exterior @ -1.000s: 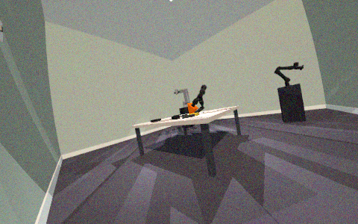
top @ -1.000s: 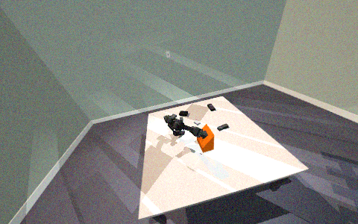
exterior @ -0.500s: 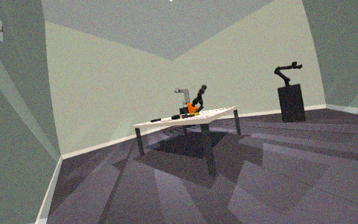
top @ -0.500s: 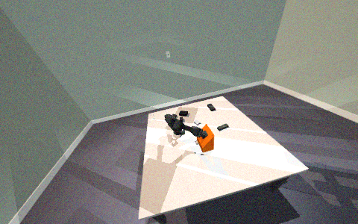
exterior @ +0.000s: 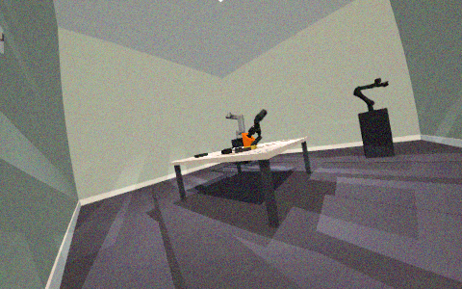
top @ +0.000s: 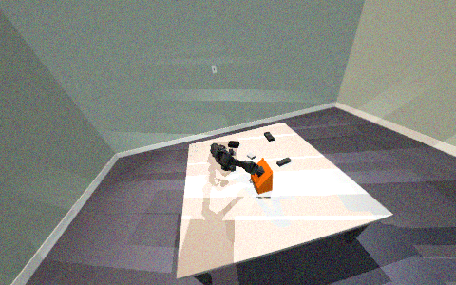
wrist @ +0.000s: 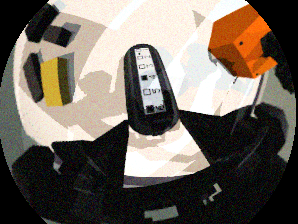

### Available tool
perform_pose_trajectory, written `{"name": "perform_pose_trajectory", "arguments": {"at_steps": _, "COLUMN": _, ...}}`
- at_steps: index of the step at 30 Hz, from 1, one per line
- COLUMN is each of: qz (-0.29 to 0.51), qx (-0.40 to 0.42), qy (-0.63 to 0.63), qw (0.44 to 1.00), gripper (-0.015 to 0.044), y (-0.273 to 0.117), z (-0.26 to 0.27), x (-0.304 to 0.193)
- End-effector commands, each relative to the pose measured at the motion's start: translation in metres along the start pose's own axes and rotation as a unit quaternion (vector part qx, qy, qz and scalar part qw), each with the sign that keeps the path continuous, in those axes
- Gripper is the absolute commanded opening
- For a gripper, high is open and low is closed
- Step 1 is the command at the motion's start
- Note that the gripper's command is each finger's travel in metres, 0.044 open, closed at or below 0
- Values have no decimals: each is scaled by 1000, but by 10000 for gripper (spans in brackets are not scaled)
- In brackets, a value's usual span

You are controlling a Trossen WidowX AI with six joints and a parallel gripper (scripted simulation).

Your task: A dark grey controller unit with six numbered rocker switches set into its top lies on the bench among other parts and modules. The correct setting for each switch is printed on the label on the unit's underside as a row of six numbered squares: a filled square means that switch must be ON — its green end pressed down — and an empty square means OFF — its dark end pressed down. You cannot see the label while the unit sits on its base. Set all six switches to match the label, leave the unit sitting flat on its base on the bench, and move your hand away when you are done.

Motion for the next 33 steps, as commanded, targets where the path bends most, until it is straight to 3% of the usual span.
{"name": "perform_pose_trajectory", "arguments": {"at_steps": 1, "qz": -9, "qx": 1, "qy": 0, "qw": 1000, "gripper": 336, "y": -3, "z": 1, "x": 6}}
{"name": "perform_pose_trajectory", "arguments": {"at_steps": 33, "qz": -10, "qx": 0, "qy": 0, "qw": 1000, "gripper": 336, "y": -16, "z": -2, "x": 28}}
Point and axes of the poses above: the point midway between the two fingers, 35 mm back from their tips, its own y axis out along the fingers, its own z axis across the jaws, x = y × z, the point moved 4 cm from there along -y, back along the fingers, and after that the axes turned 6 degrees about -y, right-handed, at the moved point
